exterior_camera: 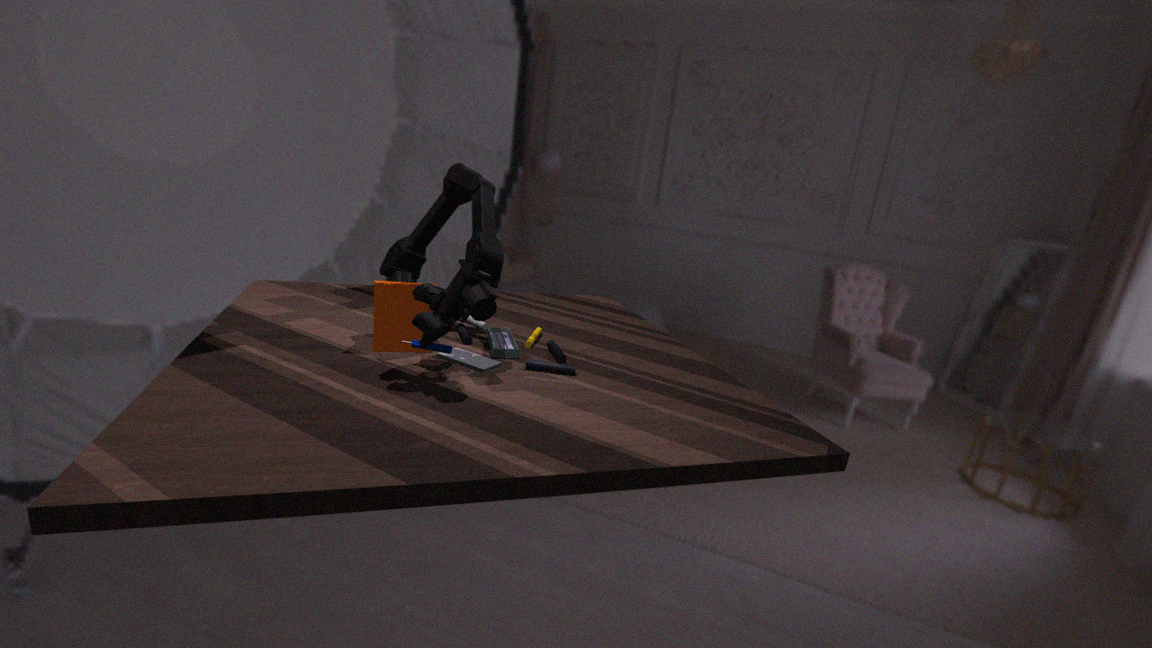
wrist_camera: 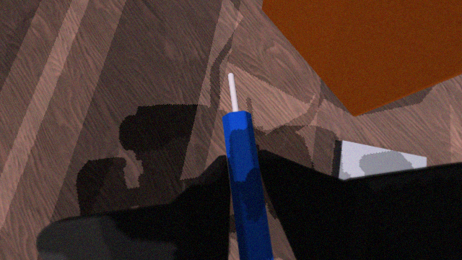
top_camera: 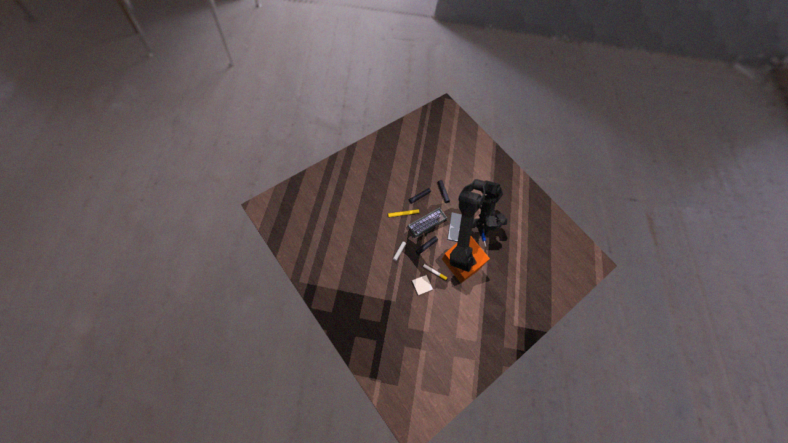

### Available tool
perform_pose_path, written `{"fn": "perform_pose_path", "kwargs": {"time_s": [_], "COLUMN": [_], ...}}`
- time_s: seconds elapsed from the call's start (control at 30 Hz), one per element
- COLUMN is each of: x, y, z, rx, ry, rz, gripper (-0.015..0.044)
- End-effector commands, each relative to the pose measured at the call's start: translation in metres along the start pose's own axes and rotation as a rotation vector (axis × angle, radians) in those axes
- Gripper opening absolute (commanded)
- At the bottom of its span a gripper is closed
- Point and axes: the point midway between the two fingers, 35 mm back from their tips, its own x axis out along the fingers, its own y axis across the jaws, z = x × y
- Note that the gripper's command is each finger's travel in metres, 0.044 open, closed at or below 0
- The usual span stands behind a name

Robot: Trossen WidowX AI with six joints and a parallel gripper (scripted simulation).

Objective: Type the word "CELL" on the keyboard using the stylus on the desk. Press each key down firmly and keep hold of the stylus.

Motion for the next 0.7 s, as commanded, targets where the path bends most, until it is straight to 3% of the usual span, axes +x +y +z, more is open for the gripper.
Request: {"fn": "perform_pose_path", "kwargs": {"time_s": [0.0,0.67], "x": [0.000,-0.038], "y": [0.000,-0.028], "z": [0.000,-0.018], "rx": [-0.007,-0.791], "ry": [-0.001,-0.147], "rz": [0.002,0.197], "gripper": [0.0000,0.0000]}}
